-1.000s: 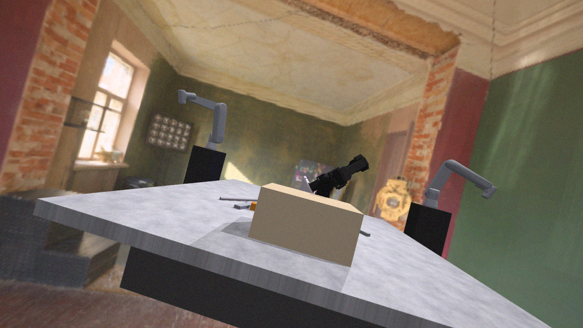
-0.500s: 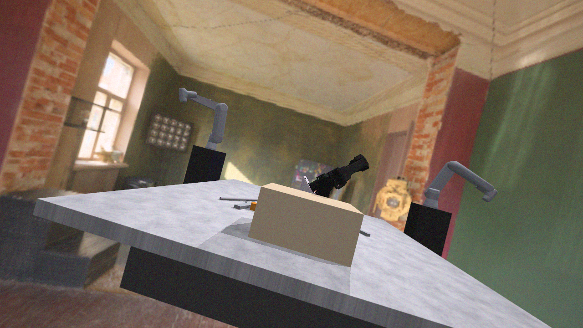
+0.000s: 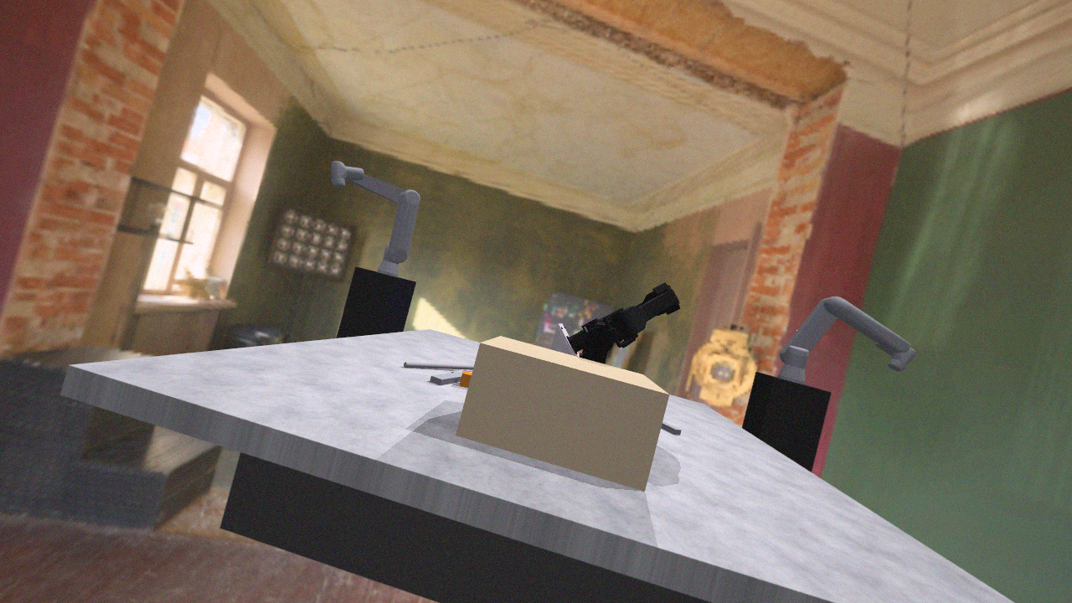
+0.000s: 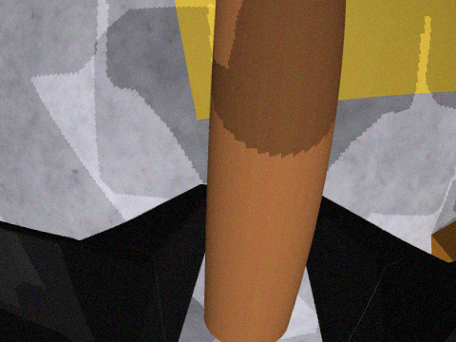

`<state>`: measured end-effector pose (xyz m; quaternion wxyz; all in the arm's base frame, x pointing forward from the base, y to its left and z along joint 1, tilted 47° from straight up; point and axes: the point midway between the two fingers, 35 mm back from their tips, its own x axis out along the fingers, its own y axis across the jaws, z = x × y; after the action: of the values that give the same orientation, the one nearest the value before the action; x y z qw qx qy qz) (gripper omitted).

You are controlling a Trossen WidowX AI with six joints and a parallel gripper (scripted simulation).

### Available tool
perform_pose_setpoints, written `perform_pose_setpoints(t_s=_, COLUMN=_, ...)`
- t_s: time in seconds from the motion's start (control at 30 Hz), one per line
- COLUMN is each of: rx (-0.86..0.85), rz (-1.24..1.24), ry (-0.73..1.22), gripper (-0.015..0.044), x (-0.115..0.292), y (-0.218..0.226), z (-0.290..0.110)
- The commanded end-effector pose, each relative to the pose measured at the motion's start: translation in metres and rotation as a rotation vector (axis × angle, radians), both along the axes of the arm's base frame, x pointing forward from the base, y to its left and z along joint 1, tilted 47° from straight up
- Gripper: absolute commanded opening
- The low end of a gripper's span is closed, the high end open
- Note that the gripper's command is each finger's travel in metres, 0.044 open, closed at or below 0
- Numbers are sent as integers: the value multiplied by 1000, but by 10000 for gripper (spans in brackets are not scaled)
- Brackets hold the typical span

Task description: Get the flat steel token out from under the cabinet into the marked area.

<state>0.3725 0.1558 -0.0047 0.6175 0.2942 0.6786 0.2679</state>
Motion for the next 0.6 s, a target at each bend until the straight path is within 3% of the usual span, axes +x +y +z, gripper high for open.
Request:
perform_pose_setpoints(t_s=0.0, rx=-2, rz=-2, ry=9, gripper=0, x=-7, y=1, z=0)
perform_pose_setpoints(t_s=0.57, rx=-2, rz=-2, ry=10, gripper=0, x=-23, y=1, z=2)
